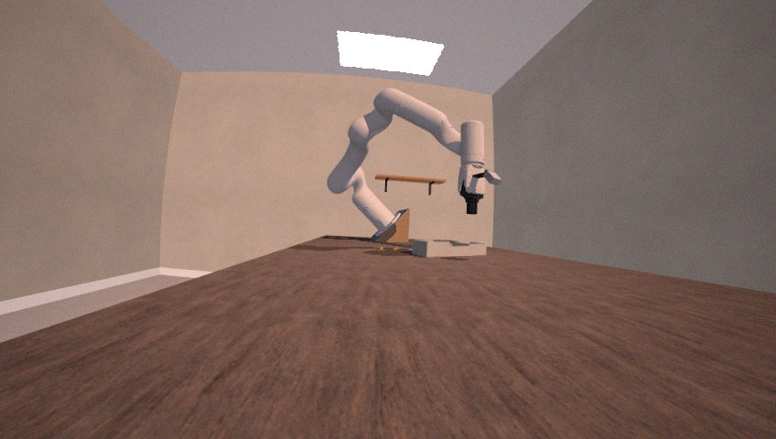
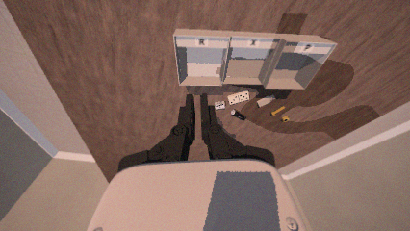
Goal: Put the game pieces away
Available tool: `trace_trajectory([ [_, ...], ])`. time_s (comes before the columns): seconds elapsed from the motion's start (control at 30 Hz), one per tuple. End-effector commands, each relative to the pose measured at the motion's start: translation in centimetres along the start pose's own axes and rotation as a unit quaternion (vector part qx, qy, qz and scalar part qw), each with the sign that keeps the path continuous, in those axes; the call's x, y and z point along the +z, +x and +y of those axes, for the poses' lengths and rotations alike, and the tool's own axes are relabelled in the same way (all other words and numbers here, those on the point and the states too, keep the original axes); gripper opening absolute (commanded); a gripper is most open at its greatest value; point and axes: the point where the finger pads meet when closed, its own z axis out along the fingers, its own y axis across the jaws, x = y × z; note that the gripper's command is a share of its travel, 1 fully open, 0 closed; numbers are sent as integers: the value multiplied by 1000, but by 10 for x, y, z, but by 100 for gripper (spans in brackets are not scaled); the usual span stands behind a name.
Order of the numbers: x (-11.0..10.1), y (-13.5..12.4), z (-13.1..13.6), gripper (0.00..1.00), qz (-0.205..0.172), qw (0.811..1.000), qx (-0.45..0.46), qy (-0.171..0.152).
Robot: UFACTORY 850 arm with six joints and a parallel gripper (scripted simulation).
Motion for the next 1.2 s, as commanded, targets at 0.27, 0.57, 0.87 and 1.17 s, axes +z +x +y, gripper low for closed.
trace_trajectory([
  [0.27, -59, 0, 0, 7, 0, 1000, 0, 0],
  [0.57, -42, -13, 13, 41, 0, 997, -75, 0],
  [0.87, 9, -53, 51, 41, -3, 971, -239, -2],
  [1.17, 49, -84, 81, 41, -6, 923, -384, -2],
])
